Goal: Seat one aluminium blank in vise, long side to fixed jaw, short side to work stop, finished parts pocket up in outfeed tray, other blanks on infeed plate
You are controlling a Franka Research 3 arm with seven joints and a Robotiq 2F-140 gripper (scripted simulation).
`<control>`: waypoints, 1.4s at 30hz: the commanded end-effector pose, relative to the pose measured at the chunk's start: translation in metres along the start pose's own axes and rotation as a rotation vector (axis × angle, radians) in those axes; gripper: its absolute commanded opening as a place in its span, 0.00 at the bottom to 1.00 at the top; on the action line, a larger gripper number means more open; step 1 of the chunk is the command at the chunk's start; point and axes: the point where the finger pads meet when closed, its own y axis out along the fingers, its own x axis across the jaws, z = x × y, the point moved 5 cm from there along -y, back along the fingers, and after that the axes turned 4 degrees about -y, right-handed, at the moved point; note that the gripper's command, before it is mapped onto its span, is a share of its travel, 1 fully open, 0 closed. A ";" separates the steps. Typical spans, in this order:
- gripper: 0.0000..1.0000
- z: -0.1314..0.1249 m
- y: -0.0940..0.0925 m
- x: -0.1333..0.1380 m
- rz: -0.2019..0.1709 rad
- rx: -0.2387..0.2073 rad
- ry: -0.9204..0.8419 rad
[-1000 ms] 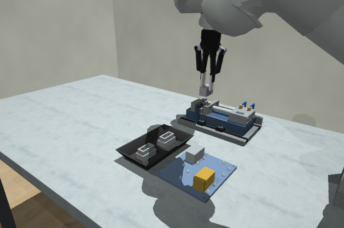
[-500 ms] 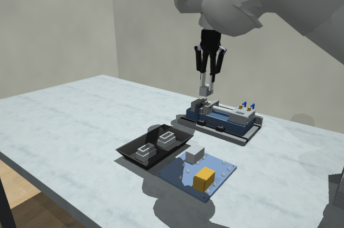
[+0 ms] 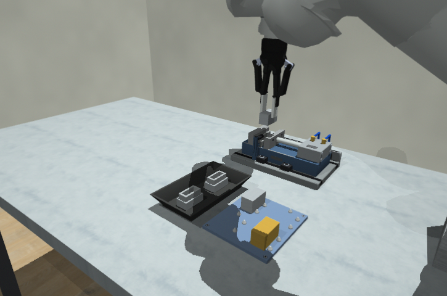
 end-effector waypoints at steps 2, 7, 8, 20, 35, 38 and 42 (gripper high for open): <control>0.00 0.002 -0.002 0.001 0.000 0.002 -0.003; 0.00 0.002 -0.002 0.001 0.000 0.002 -0.003; 0.00 0.002 -0.002 0.001 0.000 0.002 -0.003; 0.00 0.002 0.001 0.001 0.000 0.002 -0.001; 0.00 0.002 0.011 0.001 0.000 0.002 0.000; 0.00 0.002 0.012 0.001 0.000 0.002 0.000; 0.00 0.002 0.014 0.001 0.000 0.002 0.000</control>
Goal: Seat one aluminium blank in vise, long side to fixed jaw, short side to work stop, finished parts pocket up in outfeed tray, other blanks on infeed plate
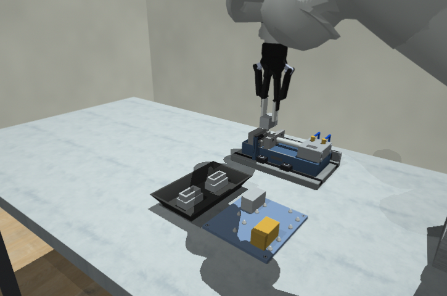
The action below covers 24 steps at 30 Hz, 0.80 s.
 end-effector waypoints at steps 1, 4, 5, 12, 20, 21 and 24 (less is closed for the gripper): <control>0.00 0.001 0.002 -0.001 0.004 0.004 -0.005; 0.00 0.001 0.004 -0.001 0.004 0.004 -0.005; 0.00 0.001 0.005 -0.001 0.004 0.004 -0.005; 0.00 0.002 0.007 -0.001 0.004 0.004 -0.005; 0.00 0.002 0.009 -0.001 0.004 0.004 -0.005; 0.00 0.002 0.009 -0.001 0.004 0.004 -0.005; 0.00 0.002 0.009 -0.001 0.004 0.004 -0.005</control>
